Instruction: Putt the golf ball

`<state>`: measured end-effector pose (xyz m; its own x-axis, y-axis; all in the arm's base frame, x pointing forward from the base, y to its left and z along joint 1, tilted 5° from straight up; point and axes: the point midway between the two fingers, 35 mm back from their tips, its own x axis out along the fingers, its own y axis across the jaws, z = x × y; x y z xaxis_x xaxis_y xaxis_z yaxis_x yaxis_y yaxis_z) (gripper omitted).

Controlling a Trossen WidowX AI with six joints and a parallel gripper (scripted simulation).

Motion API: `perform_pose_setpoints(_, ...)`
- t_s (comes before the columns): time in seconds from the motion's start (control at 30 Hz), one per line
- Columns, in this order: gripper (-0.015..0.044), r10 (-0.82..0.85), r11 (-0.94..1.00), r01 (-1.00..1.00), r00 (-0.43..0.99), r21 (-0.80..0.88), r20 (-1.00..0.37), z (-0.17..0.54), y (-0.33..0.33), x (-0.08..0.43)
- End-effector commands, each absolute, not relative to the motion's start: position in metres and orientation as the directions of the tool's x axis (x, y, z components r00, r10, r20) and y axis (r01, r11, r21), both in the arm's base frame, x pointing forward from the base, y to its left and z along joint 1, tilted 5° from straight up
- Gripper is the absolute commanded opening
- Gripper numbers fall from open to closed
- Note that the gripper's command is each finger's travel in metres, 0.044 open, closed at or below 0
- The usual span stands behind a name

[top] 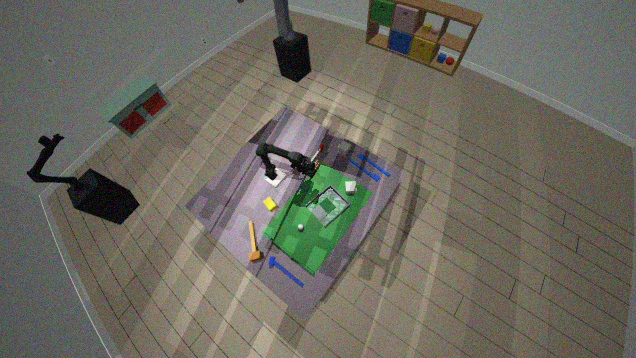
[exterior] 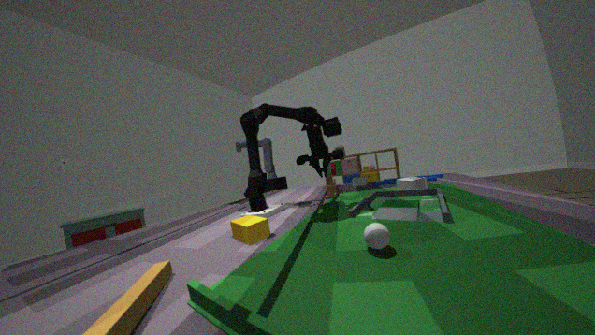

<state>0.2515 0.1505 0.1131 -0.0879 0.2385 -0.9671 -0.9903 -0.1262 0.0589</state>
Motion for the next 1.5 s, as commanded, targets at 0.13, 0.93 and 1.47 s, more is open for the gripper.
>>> perform_pose_setpoints(0.13, 0.0, 0.252, -0.129, -0.99, -0.079, 0.047, -0.965, 0.139, 0.151, 0.252)
perform_pose_setpoints(0.93, 0.0, 0.137, 0.536, -0.842, 0.015, 0.062, -0.99, 0.142, 0.026, 0.299)
perform_pose_setpoints(1.47, 0.0, 0.053, 0.87, -0.492, 0.008, 0.042, -0.999, 0.146, -0.068, 0.295)
